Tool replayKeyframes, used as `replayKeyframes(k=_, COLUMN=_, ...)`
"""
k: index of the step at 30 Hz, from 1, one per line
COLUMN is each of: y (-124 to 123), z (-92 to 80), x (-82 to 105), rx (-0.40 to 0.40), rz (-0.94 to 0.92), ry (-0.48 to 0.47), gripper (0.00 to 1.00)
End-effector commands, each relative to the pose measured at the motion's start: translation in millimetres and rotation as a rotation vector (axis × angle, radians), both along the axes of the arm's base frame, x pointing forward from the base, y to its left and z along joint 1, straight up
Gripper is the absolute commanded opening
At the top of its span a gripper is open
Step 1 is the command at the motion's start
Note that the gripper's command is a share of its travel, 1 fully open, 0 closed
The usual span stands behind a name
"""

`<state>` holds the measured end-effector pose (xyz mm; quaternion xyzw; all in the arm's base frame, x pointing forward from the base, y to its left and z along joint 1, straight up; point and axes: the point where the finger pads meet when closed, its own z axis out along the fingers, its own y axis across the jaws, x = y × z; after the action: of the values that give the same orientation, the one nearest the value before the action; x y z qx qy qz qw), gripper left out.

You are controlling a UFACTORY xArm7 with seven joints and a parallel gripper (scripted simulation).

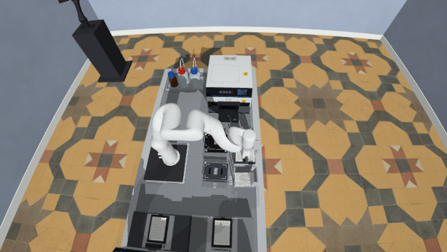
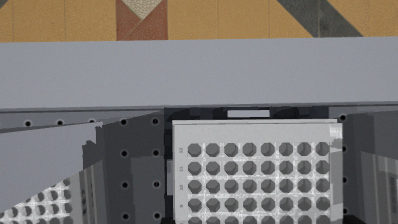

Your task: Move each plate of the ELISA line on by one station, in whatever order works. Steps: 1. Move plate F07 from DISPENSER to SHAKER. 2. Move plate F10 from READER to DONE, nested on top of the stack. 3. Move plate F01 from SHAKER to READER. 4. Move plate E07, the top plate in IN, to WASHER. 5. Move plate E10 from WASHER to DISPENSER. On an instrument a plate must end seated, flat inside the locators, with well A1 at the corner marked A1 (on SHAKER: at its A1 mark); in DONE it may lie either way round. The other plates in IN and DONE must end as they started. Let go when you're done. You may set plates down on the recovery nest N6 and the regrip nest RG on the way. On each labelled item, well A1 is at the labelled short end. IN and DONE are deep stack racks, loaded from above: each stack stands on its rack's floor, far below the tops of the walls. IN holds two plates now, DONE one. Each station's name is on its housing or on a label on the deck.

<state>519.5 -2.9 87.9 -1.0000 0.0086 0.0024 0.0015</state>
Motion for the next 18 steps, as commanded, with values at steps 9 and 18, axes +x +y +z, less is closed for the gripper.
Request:
replayKeyframes(k=9, y=0, z=18.1, x=1.6, rx=0.0, rz=0.0, ry=-0.005, gripper=0.0)
replayKeyframes(k=18, y=0, z=27.5, x=1.6, rx=0.0, rz=0.0, ry=-0.005, gripper=0.0)
